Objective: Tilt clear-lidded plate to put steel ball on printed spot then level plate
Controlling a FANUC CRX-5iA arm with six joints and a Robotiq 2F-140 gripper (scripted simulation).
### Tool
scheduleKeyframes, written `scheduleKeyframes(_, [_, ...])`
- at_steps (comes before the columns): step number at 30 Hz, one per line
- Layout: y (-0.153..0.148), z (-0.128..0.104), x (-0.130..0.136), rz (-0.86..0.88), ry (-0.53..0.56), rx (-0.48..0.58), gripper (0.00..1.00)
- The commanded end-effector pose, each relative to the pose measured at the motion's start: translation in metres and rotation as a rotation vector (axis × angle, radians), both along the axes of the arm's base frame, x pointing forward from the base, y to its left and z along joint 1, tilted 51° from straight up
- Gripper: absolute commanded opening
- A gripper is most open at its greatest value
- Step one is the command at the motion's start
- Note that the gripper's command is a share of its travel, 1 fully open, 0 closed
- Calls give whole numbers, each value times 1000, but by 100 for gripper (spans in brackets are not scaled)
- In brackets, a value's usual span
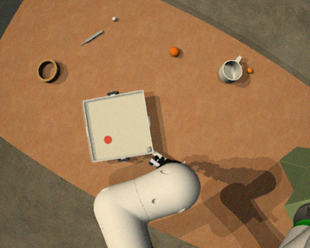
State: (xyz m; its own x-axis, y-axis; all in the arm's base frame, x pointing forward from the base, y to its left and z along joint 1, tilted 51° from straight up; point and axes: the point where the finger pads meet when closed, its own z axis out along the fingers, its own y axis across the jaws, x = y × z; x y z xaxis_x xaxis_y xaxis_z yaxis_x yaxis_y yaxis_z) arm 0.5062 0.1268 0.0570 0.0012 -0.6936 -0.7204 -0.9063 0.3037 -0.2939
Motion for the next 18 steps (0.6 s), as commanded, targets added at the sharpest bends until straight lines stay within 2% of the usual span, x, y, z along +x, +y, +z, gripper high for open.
scheduleKeyframes(1, [0,0,0,0,0,0,42])
scheduleKeyframes(18, [3,-3,2,0,0,0,42])
